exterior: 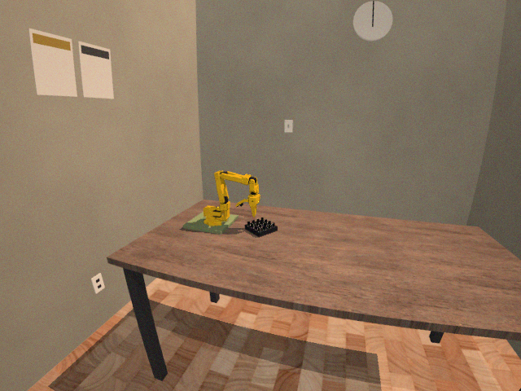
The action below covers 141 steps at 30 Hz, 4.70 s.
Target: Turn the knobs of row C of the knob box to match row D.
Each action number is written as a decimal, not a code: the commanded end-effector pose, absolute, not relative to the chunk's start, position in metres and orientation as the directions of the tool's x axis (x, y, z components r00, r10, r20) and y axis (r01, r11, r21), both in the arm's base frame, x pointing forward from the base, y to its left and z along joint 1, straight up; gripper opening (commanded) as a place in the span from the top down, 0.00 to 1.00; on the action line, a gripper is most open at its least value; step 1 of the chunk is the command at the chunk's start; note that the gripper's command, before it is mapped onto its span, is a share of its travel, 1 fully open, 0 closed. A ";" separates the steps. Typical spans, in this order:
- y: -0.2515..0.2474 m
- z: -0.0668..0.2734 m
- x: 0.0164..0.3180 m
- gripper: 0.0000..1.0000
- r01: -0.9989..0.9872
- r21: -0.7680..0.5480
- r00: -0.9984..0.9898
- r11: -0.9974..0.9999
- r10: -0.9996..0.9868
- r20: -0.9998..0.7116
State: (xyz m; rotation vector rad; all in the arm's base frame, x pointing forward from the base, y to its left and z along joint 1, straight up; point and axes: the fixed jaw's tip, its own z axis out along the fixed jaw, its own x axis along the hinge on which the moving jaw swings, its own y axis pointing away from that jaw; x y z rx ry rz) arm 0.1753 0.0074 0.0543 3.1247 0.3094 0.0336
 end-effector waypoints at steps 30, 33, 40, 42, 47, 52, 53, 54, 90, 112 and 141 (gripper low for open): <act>0.014 0.052 0.226 0.90 0.208 0.000 0.978 -0.978 0.208 0.002; 0.014 0.052 0.226 0.90 0.208 0.000 0.978 -0.978 0.208 0.002; 0.014 0.052 0.226 0.90 0.208 0.000 0.978 -0.978 0.208 0.002; 0.014 0.052 0.226 0.90 0.208 0.000 0.978 -0.978 0.208 0.002; 0.014 0.052 0.226 0.90 0.208 0.000 0.978 -0.978 0.208 0.002; 0.014 0.050 0.226 0.90 0.208 0.000 0.978 -0.978 0.208 0.002; 0.014 0.050 0.226 0.90 0.208 0.000 0.978 -0.978 0.208 0.002; 0.014 0.049 0.226 0.90 0.208 0.000 0.978 -0.978 0.208 0.002; 0.014 0.037 0.226 0.90 0.208 0.000 0.978 -0.978 0.208 0.002; 0.015 0.031 0.222 0.90 0.208 0.000 0.978 -0.978 0.208 0.002; 0.015 0.035 0.223 0.90 0.208 0.000 0.978 -0.978 0.208 0.002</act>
